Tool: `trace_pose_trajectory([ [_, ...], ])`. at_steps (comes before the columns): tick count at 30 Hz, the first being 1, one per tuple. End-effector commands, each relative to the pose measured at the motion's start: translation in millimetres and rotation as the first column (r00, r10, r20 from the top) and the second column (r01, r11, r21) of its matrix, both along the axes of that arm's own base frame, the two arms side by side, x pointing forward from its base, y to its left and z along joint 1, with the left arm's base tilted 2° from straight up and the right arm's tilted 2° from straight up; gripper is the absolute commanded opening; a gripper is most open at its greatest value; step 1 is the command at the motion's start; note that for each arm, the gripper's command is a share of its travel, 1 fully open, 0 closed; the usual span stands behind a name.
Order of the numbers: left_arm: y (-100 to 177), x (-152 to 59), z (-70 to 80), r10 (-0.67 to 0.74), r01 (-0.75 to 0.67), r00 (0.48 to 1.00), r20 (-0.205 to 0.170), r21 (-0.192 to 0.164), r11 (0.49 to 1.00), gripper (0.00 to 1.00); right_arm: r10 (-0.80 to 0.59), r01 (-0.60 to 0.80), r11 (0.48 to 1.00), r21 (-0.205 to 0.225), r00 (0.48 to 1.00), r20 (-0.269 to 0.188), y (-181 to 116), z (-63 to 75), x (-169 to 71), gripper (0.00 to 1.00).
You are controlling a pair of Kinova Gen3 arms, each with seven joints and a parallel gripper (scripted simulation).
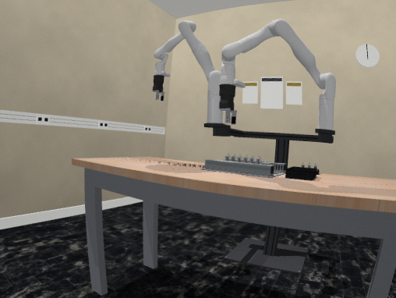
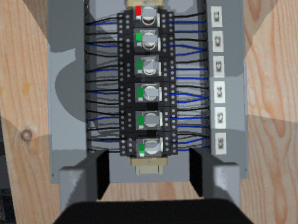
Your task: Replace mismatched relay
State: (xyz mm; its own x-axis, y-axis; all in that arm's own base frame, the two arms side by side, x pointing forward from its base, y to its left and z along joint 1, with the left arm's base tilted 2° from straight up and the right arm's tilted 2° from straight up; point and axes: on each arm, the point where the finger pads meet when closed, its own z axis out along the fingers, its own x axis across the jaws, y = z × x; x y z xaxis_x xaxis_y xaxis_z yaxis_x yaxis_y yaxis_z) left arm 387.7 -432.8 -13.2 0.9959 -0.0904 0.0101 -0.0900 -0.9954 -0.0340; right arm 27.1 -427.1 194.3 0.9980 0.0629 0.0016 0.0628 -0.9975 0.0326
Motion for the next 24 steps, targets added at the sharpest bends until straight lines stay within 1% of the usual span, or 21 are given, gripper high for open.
trace_pose_trajectory([
  [1, -0.8, 0.6, 1.6, 0.0, 0.0, 1.0, 0.002, -0.002, 1.0, 1.0, 0.0, 0.0, 1.0, -0.002, 1.0, 0.0, -0.4, 0.6, 0.0, 1.0],
  [20, -0.8, 0.6, 1.6, 0.0, 0.0, 1.0, 0.002, -0.002, 1.0, 1.0, 0.0, 0.0, 1.0, -0.002, 1.0, 0.0, -0.4, 0.6, 0.0, 1.0],
  [24, 12.7, 2.0, -6.9, 0.0, 0.0, 1.0, 0.002, -0.002, 1.0, 1.0, 0.0, 0.0, 1.0, -0.002, 1.0, 0.0, -0.4, 0.6, 0.0, 1.0],
])
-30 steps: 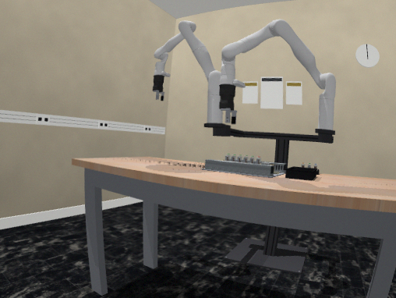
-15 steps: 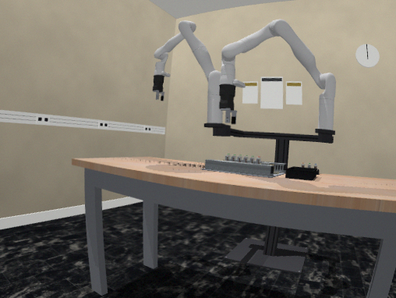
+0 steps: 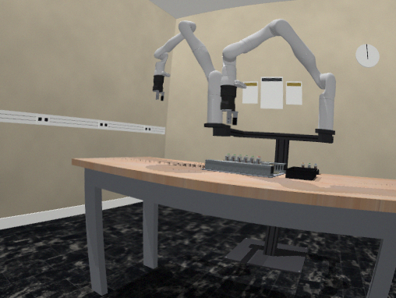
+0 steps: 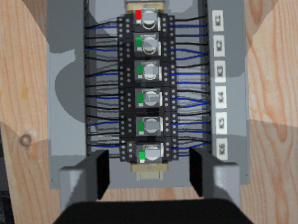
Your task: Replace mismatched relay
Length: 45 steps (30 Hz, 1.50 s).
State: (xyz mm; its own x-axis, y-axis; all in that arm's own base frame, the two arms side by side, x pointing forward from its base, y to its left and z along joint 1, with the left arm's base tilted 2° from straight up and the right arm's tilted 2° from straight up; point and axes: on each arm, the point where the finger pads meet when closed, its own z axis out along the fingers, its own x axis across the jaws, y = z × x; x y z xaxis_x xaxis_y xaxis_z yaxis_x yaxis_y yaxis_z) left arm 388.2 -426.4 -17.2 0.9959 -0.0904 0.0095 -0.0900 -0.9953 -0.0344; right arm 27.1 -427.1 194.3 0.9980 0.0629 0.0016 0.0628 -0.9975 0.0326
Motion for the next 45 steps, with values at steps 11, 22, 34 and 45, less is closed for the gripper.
trace_pose_trajectory([
  [11, 43.5, 5.2, -26.1, 0.0, 0.0, 1.0, 0.003, -0.003, 1.0, 1.0, 0.0, 0.0, 1.0, -0.002, 1.0, 0.0, -0.4, 0.6, 0.0, 1.0],
  [22, 72.8, 8.0, -44.4, 0.0, 0.0, 1.0, 0.003, -0.003, 1.0, 1.0, 0.0, 0.0, 1.0, -0.002, 1.0, 0.0, -0.4, 0.6, 0.0, 1.0],
  [34, 105.5, 11.2, -64.8, 0.0, 0.0, 1.0, 0.003, -0.003, 1.0, 1.0, 0.0, 0.0, 1.0, -0.002, 1.0, 0.0, -0.4, 0.6, 0.0, 1.0],
  [45, 141.7, 14.8, -87.5, 0.0, 0.0, 1.0, 0.003, -0.003, 1.0, 1.0, 0.0, 0.0, 1.0, -0.002, 1.0, 0.0, -0.4, 0.6, 0.0, 1.0],
])
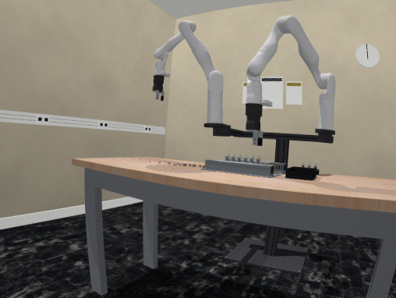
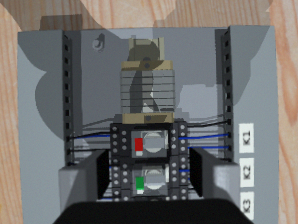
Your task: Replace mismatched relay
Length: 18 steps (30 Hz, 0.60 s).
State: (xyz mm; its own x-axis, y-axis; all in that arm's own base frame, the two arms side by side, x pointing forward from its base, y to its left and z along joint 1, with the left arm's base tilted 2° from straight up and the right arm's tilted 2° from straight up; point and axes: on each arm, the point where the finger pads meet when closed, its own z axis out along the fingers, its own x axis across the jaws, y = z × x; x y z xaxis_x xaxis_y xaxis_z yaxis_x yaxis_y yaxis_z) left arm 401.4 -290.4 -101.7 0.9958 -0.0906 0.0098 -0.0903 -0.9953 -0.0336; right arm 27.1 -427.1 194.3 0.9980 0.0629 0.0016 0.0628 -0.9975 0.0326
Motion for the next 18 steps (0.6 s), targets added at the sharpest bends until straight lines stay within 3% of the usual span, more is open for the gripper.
trace_pose_trajectory([
  [1, 5.7, 1.7, -3.0, 0.0, 0.0, 1.0, 0.003, -0.002, 1.0, 1.0, 0.0, 0.0, 1.0, -0.002, 1.0, 0.0, -0.4, 0.6, 0.0, 1.0],
  [18, 24.4, 3.7, -14.8, 0.0, 0.0, 1.0, 0.003, -0.002, 1.0, 1.0, 0.0, 0.0, 1.0, -0.002, 1.0, 0.0, -0.4, 0.6, 0.0, 1.0],
])
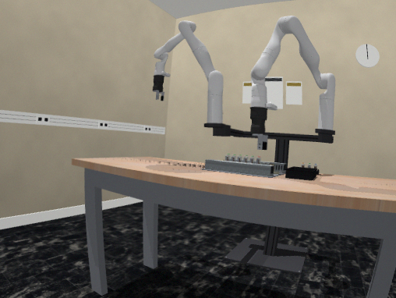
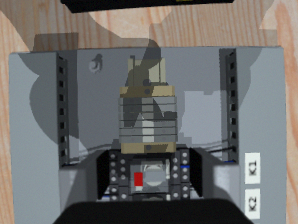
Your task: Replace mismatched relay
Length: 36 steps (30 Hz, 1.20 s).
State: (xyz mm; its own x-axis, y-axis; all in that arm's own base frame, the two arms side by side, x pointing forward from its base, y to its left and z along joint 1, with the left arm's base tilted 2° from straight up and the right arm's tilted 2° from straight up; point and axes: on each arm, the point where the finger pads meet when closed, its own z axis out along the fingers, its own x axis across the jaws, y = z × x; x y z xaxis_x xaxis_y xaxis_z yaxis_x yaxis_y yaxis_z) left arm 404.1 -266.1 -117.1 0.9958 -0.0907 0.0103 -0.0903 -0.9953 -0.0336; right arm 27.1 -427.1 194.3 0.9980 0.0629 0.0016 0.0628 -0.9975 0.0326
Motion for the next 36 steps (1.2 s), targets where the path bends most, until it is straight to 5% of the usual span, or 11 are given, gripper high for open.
trace_pose_trajectory([
  [1, 0.0, 1.0, 0.6, 0.0, 0.0, 1.0, 0.002, -0.002, 1.0, 1.0, 0.0, 0.0, 1.0, -0.002, 1.0, 0.0, -0.4, 0.6, 0.0, 1.0],
  [36, -12.1, -0.5, 8.4, 0.0, 0.0, 1.0, 0.002, -0.001, 1.0, 1.0, 0.0, 0.0, 1.0, -0.002, 1.0, 0.0, -0.4, 0.6, 0.0, 1.0],
])
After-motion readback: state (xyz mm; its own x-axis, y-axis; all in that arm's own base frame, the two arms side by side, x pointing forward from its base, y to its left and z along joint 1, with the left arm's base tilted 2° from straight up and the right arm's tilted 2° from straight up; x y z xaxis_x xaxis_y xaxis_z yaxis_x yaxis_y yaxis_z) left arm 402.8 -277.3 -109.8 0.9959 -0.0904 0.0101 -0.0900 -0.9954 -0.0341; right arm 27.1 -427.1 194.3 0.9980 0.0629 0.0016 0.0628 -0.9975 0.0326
